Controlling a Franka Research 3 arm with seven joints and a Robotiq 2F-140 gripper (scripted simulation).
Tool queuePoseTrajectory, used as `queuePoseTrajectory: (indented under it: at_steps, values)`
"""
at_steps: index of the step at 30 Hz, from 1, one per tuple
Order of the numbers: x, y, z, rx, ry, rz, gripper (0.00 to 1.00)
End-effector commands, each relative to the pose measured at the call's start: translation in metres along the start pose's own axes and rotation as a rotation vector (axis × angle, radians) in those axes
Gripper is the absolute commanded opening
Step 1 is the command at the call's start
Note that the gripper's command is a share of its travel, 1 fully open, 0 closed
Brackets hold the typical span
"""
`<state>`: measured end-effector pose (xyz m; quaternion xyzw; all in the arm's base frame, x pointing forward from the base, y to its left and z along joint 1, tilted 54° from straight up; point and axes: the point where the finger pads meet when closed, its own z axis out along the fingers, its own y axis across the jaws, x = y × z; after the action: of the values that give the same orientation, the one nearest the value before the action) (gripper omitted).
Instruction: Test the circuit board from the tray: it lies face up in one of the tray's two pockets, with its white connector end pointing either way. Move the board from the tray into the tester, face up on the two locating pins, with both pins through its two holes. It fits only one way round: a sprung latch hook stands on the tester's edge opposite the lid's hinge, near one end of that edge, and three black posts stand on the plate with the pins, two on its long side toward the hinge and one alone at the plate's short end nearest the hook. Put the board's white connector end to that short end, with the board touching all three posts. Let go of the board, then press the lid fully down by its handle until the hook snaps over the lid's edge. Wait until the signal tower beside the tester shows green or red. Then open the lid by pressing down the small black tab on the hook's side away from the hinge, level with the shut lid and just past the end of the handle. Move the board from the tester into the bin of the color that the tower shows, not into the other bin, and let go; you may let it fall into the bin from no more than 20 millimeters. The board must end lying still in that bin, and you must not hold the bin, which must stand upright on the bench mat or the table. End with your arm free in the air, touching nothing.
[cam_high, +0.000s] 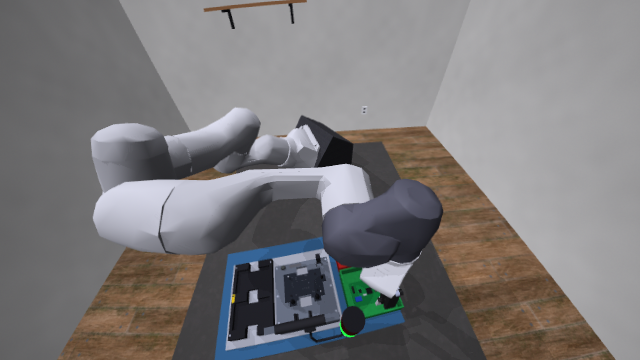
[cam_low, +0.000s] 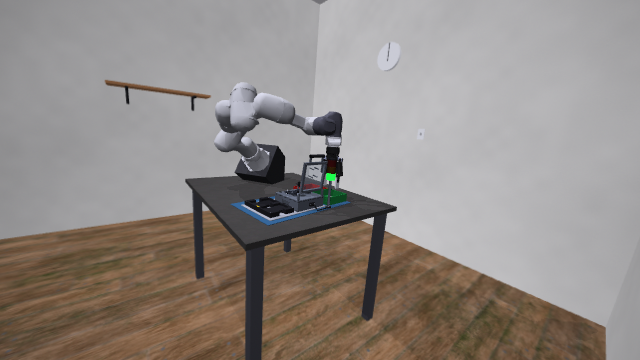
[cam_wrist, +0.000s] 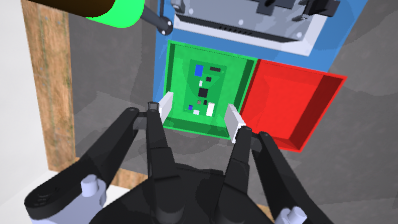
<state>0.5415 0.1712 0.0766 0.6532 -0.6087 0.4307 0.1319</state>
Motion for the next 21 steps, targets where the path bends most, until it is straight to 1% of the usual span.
queuePoseTrajectory:
  at_steps: [1,5,9,13,18,19,21]
  values:
    - [0.005,0.003,-0.018,-0.013,0.016,-0.01,0.58]
    - [0.005,0.003,-0.043,-0.013,0.016,-0.01,0.58]
    - [0.004,0.003,-0.059,-0.013,0.016,-0.01,0.58]
    - [0.004,0.003,-0.065,-0.013,0.016,-0.01,0.58]
    - [0.004,0.003,-0.066,-0.013,0.016,-0.01,0.58]
    - [0.004,0.003,-0.066,-0.013,0.016,-0.01,1.0]
    - [0.004,0.003,-0.066,-0.013,0.016,-0.01,1.0]
